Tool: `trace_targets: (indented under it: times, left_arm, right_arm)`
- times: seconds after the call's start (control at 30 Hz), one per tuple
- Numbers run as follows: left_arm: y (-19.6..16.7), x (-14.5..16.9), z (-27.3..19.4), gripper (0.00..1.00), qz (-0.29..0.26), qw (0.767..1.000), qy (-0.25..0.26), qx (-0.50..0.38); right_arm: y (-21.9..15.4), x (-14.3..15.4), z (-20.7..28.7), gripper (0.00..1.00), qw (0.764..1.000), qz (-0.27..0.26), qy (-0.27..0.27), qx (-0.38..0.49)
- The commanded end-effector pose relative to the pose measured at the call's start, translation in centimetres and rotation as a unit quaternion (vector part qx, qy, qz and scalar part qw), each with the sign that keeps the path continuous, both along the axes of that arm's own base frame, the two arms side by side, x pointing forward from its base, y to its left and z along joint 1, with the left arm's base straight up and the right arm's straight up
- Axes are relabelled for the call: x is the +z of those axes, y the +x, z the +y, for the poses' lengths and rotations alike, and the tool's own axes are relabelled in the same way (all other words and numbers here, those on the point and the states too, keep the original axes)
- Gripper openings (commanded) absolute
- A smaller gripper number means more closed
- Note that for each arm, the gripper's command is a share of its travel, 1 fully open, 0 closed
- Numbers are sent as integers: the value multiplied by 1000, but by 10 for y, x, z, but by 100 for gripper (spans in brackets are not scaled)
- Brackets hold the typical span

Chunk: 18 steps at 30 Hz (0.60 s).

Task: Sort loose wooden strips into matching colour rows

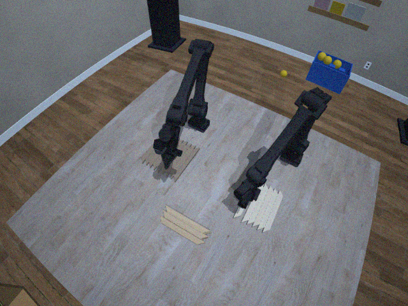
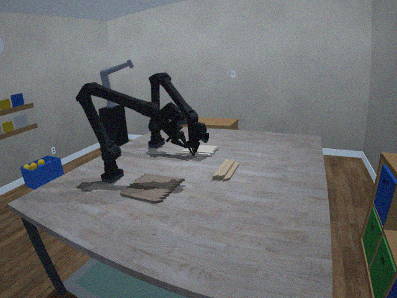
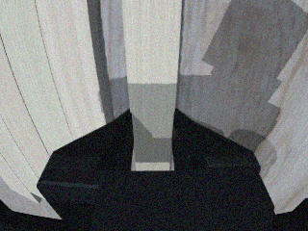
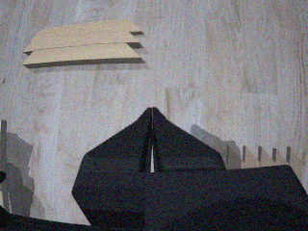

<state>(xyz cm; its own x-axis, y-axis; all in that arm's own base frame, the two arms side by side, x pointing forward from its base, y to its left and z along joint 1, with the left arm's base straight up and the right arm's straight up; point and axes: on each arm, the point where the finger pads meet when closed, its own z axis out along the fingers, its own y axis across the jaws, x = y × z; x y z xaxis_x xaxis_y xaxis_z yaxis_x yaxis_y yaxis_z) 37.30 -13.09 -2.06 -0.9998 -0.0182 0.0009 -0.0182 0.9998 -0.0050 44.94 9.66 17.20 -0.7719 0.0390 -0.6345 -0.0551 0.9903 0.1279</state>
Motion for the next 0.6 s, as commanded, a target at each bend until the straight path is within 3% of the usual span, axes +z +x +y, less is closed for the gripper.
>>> trace_targets:
  times: [0.0, 0.2, 0.23, 0.37, 0.43, 0.47, 0.5, 0.53, 0.57]
  left_arm:
    - [-1, -8, 3, 0, 0, 1000, 2, 7]
    - [1, -11, 5, 0, -1, 1000, 1, 12]
    - [-2, -7, 2, 41, -1, 1000, 2, 5]
    - [-3, -7, 2, 41, 1, 1000, 2, 5]
    - [-3, -7, 2, 41, 1, 1000, 2, 5]
    - [-3, -7, 2, 41, 1, 1000, 2, 5]
    - [-3, -7, 2, 41, 1, 1000, 2, 5]
    - [-3, -7, 2, 41, 1, 1000, 2, 5]
    - [-3, -7, 2, 41, 1, 1000, 2, 5]
  right_arm:
    - [69, 78, -12, 1, 995, -104, 4, 3]
    - [79, 152, -34, 1, 974, -226, -5, -11]
    - [80, 162, -37, 1, 969, -245, -6, -12]
    - [86, 201, -52, 1, 953, -301, -16, -18]
    - [86, 201, -52, 1, 953, -301, -16, -18]
    - [95, 231, -61, 1, 951, -308, -20, -20]
    - [99, 207, -57, 1, 961, -275, -13, -19]
    - [99, 238, -64, 1, 950, -312, -19, -23]
    - [99, 250, -68, 1, 944, -328, -21, -24]
